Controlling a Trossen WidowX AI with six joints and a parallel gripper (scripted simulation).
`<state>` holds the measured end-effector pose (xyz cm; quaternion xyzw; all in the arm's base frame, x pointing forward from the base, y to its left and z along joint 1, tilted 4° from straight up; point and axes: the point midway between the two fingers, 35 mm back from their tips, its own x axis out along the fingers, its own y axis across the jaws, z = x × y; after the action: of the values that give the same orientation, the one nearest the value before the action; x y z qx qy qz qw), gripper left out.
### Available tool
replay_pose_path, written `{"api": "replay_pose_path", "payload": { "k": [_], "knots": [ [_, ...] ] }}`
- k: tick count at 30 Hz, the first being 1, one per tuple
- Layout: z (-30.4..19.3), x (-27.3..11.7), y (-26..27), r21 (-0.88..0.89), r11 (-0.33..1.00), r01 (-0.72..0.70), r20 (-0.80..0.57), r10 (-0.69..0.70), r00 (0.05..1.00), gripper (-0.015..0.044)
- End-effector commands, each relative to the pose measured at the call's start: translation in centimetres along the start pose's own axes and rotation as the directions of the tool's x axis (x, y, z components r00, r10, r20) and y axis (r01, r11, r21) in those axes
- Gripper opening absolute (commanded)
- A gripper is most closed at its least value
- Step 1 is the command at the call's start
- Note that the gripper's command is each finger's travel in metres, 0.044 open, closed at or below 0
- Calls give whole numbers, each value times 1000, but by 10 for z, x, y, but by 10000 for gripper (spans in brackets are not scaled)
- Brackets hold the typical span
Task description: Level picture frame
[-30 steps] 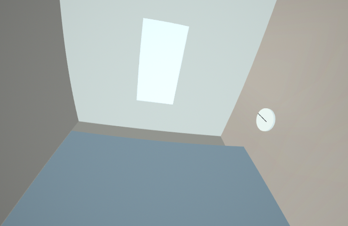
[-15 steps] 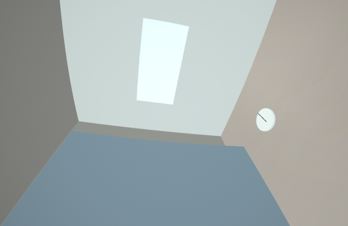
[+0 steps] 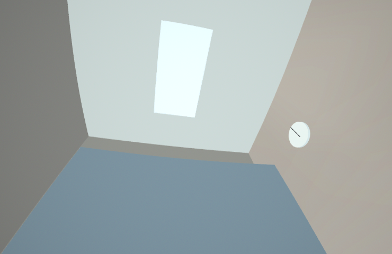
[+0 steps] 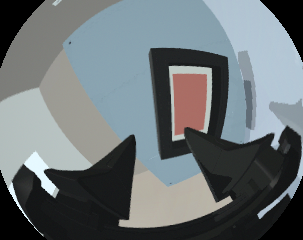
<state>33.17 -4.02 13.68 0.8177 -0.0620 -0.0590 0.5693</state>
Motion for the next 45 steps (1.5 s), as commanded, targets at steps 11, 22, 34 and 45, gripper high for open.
{"api": "replay_pose_path", "payload": {
  "k": [11, 22, 34, 45],
  "knots": [
    [6, 8, -13, 2, 1000, 0, -3, 0, 1000, 260],
    [6, 16, -13, 2, 1000, -1, -3, 1, 1000, 260],
    [6, 36, -12, 2, 1000, -2, -3, 2, 1000, 260],
    [6, 48, -12, 2, 1000, -3, -4, 3, 1000, 260]
  ]
}}
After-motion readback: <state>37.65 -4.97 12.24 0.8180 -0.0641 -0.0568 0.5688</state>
